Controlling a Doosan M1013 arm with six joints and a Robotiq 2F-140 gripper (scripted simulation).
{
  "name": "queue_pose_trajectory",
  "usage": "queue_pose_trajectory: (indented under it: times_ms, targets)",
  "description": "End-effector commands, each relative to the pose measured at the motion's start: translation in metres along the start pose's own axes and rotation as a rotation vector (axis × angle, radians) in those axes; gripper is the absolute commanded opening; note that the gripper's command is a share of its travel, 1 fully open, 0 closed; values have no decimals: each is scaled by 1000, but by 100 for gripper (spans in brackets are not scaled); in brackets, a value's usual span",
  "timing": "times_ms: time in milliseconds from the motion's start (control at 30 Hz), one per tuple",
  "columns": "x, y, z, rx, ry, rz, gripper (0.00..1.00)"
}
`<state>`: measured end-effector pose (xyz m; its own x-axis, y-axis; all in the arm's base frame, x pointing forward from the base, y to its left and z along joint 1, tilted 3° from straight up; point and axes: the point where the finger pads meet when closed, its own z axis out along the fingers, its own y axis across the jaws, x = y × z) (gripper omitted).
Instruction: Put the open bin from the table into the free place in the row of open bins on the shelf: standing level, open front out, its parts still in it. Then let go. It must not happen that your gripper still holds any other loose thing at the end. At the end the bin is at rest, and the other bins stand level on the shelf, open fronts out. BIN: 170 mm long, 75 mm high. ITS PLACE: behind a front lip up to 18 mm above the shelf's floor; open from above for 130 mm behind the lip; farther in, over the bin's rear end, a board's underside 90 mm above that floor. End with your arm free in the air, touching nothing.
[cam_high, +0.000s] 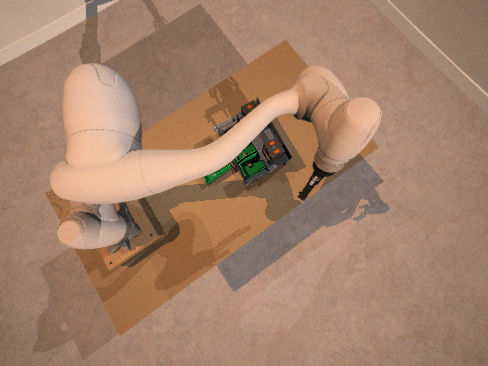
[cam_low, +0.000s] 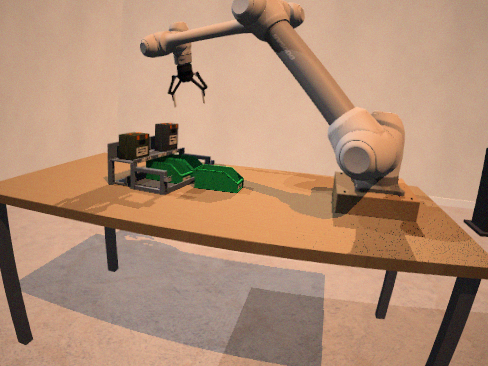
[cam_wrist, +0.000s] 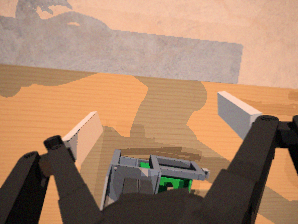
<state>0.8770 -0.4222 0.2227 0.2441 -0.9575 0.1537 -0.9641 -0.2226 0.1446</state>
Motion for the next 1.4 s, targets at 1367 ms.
queue_pose_trajectory:
  times_ms: [1367]
  targets:
    - [-34, -5, -41, 16, 29, -38, 100]
